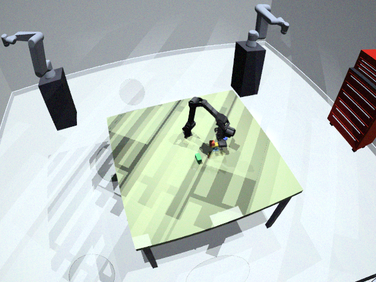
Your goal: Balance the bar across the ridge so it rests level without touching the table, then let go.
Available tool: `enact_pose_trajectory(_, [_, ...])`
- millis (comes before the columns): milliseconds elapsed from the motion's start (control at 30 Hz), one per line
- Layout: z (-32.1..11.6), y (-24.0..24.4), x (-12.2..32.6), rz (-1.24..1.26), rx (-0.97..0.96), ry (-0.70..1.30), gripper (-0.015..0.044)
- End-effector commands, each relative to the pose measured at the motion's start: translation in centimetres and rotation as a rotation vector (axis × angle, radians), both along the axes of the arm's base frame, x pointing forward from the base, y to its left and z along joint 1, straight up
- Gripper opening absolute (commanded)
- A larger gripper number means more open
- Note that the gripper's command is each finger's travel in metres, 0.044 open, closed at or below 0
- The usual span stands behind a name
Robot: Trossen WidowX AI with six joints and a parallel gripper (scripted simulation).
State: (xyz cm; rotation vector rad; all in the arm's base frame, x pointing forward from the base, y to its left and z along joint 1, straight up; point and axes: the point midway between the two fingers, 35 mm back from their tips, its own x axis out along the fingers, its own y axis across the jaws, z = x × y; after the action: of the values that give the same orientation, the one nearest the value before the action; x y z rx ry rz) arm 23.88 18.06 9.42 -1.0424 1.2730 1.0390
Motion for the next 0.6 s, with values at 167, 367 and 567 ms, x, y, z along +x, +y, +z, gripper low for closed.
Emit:
enact_pose_trajectory(167, [-0.11,0.02,0.00,-0.001,0.002,0.000,0.0000])
enact_pose_trajectory(367, [-0.15,0.02,-0.01,-0.001,0.002,0.000,0.0000])
enact_pose_trajectory(567, [-0.21,0.03,-0.01,-0.001,0.002,0.000,0.0000])
